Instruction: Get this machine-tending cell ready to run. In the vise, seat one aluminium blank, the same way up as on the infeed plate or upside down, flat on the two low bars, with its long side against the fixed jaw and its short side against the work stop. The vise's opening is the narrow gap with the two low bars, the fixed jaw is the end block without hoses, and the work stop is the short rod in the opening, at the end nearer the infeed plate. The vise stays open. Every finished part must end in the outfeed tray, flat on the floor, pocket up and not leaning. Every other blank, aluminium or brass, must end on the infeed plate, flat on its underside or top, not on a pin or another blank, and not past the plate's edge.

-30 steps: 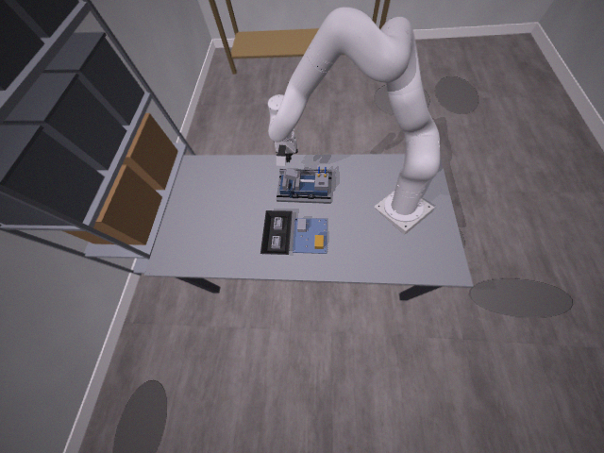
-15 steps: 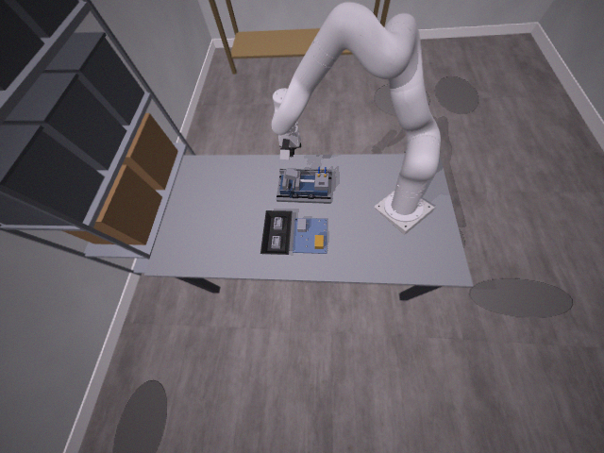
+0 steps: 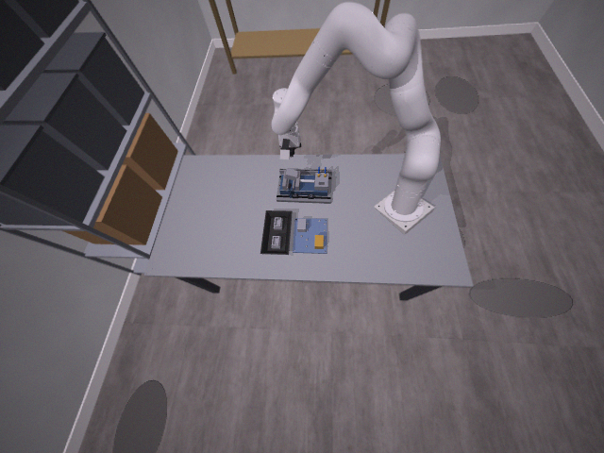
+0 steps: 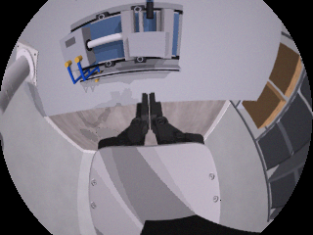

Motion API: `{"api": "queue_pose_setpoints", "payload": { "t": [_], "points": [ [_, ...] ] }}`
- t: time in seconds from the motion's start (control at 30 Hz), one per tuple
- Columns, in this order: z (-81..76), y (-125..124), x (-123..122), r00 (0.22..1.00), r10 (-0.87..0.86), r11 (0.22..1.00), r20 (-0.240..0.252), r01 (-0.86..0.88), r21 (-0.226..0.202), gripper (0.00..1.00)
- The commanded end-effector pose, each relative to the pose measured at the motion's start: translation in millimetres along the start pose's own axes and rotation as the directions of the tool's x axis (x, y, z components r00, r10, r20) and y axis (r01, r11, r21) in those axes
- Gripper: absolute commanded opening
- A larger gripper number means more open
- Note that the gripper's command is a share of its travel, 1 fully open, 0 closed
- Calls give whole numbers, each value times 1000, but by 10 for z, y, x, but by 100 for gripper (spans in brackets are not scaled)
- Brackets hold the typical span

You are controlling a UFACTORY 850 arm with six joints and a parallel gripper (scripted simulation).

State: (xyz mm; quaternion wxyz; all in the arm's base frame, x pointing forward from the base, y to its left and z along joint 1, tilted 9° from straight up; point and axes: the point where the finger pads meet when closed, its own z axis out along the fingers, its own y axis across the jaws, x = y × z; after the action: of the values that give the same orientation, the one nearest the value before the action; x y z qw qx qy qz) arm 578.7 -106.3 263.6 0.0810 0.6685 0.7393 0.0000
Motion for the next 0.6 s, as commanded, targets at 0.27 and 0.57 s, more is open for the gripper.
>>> {"api": "queue_pose_setpoints", "payload": {
  "t": [0.27, 0.57],
  "points": [
    [-10, 8, -2, 1000, 0, 1000, 0, 0, -2, 0],
    [-9, 16, 78, 983, 184, 983, 0, -184, -2, 0]
  ]
}}
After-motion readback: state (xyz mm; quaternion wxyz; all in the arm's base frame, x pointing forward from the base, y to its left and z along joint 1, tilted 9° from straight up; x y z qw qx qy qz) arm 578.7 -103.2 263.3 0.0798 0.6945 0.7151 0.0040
